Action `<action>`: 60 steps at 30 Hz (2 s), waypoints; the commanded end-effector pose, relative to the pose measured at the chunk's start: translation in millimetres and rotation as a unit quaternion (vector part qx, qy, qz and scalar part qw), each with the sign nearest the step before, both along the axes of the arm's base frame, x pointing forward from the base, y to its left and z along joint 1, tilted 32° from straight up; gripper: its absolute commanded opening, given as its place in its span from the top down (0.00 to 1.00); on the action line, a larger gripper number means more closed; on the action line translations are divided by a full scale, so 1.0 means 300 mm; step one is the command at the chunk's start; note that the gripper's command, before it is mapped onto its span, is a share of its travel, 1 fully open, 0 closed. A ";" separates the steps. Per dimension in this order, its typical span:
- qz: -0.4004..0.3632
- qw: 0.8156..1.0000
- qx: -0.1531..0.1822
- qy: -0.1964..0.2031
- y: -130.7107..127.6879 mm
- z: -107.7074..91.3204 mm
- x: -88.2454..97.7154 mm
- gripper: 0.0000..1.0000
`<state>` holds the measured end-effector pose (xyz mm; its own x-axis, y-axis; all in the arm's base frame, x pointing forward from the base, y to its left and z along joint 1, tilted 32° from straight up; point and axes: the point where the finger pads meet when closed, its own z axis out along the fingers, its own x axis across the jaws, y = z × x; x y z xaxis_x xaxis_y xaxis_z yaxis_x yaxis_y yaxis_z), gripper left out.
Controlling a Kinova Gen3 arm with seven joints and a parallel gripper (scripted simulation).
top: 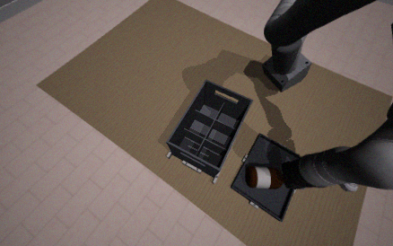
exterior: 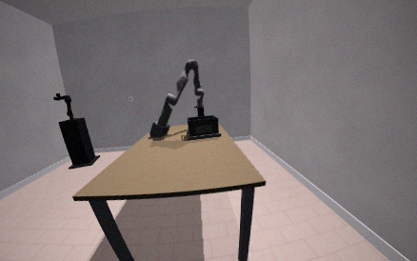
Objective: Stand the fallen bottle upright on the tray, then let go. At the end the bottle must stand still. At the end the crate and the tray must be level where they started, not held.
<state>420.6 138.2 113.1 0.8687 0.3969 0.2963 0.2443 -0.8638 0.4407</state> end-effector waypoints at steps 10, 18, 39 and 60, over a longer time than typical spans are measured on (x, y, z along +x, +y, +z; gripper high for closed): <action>0.000 1.000 0.000 0.000 0.002 0.001 0.000 0.00; 0.000 1.000 0.000 0.000 0.002 0.001 0.000 0.00; 0.000 1.000 0.000 0.000 -0.006 -0.021 0.012 0.00; 0.000 1.000 0.000 0.000 -0.026 -0.075 0.039 0.00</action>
<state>431.6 132.6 92.3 0.8666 0.3991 0.2994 0.2470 -0.8646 0.4375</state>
